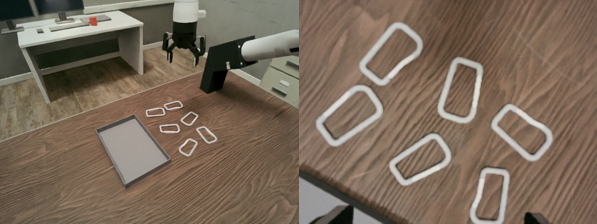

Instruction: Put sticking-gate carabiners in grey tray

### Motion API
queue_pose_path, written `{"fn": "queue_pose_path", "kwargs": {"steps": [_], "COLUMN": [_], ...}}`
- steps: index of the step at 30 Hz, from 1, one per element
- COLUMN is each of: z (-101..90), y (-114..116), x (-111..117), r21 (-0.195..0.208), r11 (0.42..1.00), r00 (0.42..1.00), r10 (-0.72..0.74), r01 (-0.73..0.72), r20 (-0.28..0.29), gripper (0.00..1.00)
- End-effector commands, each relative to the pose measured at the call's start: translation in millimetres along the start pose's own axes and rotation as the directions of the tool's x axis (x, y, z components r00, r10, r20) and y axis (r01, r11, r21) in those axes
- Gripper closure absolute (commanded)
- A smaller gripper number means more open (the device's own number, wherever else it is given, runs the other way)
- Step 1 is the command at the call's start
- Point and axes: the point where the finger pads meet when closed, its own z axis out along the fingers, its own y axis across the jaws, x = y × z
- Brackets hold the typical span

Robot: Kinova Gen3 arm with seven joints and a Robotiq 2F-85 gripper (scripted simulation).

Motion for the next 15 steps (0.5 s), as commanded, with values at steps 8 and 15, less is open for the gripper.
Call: {"fn": "queue_pose_path", "kwargs": {"steps": [8,15], "z": [7.2,5.5], "y": [-2.0,-2.1], "x": [-4.5,-4.3], "r21": [-0.007,0.05], "r11": [1.0,0.942], "r00": [1.0,0.944], "r10": [-0.009,0.331], "r01": [0.009,-0.331], "r20": [-0.014,-0.002], "gripper": [0.0,0.0]}}
